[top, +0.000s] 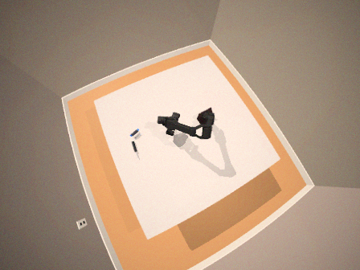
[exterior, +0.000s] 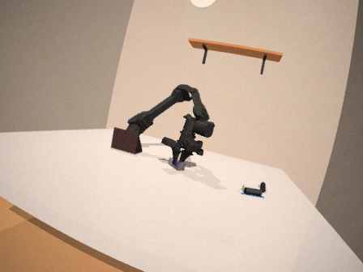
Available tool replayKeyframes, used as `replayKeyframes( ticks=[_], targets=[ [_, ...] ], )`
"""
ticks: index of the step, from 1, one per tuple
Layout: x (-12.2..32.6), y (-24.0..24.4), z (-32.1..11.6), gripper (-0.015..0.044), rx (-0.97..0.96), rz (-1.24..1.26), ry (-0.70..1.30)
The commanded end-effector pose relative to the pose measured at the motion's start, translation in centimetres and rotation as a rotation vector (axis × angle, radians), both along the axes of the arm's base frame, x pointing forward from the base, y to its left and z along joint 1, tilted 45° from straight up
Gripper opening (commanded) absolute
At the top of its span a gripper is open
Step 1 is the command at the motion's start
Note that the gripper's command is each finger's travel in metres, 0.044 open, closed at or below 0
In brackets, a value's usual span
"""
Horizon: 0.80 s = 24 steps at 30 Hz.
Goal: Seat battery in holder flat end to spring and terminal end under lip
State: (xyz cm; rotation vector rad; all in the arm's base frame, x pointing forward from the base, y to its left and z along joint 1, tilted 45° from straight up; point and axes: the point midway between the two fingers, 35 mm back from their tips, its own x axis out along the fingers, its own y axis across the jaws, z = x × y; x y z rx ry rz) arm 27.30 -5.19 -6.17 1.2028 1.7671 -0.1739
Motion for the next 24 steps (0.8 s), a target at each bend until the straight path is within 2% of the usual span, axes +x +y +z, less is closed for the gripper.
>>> replayKeyframes(
  ticks=[1,15,19,24],
  targets=[
    [0.19,-0.12,-0.12,0.0077,0.003,0.005,-0.002],
    [0.19,-0.12,-0.12,0.0077,0.003,0.005,-0.002],
    [0.19,-0.12,-0.12,0.0179,0.003,0.005,-0.002],
    [0.16,-0.44,0.2,0.0179,0.002,0.003,-0.001]
  ],
)
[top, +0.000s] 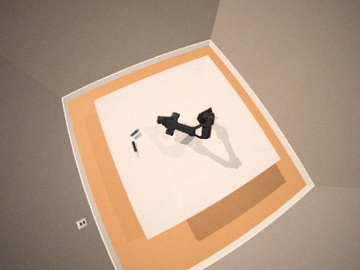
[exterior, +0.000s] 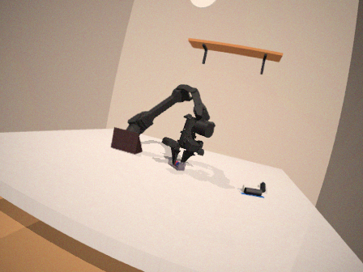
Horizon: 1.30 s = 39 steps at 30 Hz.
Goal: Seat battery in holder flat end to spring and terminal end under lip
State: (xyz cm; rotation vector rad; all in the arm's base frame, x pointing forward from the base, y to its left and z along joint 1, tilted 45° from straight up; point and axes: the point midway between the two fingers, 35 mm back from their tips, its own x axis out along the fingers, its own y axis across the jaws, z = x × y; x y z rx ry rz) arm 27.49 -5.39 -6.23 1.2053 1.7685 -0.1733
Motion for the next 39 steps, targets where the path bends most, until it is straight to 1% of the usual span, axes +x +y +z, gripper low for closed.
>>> replayKeyframes(
  ticks=[1,8,10,18,39],
  targets=[
    [0.0,-0.4,0.4,0.0179,0.0,0.003,-0.001],
    [-0.1,-1.0,1.0,0.0179,0.0,0.001,0.001],
    [-0.1,-1.2,1.2,0.0232,0.001,-0.006,0.002],
    [-0.5,-6.0,6.0,0.044,-0.003,0.001,0.002],
    [-0.4,-6.2,6.1,0.044,-0.003,0.001,0.002]
  ],
)
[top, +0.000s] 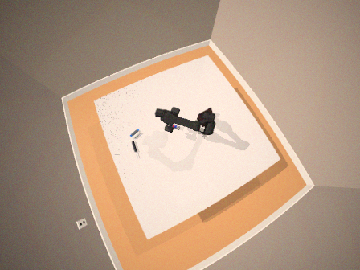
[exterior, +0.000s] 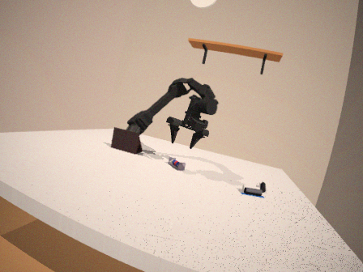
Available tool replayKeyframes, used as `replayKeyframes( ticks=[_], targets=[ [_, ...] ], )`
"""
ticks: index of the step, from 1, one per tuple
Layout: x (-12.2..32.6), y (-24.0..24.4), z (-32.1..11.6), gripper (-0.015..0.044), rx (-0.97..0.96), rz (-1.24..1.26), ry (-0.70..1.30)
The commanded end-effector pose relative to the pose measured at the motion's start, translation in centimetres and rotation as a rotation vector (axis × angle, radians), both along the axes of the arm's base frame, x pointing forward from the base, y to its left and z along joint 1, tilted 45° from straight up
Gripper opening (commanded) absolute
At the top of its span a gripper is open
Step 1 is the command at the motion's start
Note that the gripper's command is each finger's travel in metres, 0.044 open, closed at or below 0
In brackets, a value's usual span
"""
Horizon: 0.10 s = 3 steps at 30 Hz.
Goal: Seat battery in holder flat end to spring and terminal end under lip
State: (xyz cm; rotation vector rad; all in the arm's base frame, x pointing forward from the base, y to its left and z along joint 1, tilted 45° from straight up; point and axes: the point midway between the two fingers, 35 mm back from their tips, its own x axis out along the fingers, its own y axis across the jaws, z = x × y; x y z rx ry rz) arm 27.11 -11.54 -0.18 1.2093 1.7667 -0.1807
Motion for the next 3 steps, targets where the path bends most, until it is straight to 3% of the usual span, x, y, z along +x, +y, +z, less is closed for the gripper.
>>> replayKeyframes(
  ticks=[1,3],
  targets=[
    [-0.06,-0.02,0.01,0.044,-0.001,0.007,-0.001],
    [-0.06,-0.02,0.01,0.044,-0.001,0.007,-0.001]
  ],
)
